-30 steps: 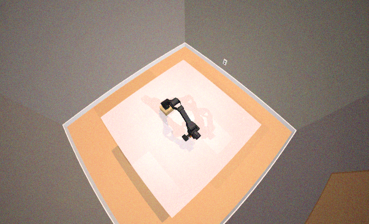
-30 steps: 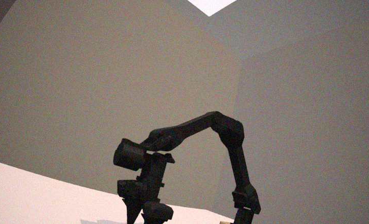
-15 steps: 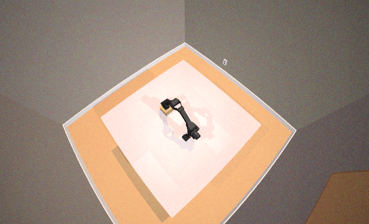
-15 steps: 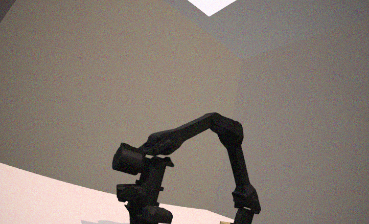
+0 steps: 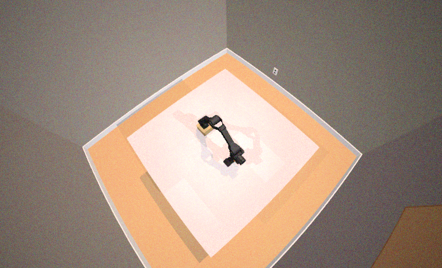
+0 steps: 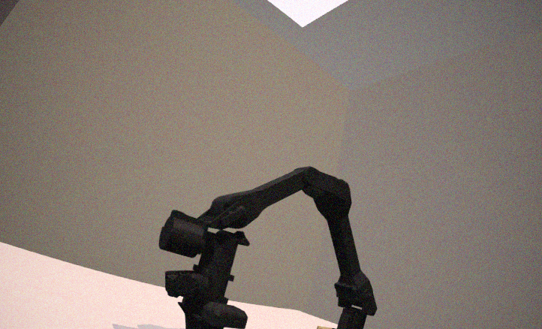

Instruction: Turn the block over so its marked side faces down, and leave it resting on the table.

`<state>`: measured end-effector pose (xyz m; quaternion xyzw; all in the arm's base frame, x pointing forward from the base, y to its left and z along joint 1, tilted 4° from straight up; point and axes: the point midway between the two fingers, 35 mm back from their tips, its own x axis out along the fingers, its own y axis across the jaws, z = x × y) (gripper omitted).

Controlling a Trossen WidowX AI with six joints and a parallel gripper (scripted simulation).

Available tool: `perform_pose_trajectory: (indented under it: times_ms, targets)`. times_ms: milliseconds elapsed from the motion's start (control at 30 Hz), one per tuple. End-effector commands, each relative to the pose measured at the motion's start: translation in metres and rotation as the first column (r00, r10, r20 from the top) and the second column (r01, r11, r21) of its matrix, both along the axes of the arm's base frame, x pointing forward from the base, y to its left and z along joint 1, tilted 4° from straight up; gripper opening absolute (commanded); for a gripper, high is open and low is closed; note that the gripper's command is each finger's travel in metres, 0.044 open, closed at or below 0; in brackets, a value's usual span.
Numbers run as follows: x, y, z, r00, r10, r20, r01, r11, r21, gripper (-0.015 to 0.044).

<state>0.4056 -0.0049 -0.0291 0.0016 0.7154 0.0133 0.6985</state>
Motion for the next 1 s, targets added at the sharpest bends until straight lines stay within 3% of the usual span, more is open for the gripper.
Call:
perform_pose_trajectory:
  times_ms: [0, 67, 167, 400, 967]
  targets:
    - [0.0, 0.0, -0.001, 1.0, 0.002, 0.0, -0.002, 1.0, -0.003, 0.0045]
    - [0.0, 0.0, 0.006, 1.0, 0.002, 0.0, -0.002, 1.0, -0.003, 0.0]
    - [0.001, -0.001, 0.028, 1.0, 0.002, 0.0, -0.002, 1.0, -0.003, 0.0]
    - [0.001, -0.001, 0.029, 1.0, 0.002, 0.009, -0.002, 1.0, -0.003, 0.0]
    - [0.005, -0.001, 0.018, 0.97, -0.004, 0.243, 0.004, 1.0, 0.002, 0.0]
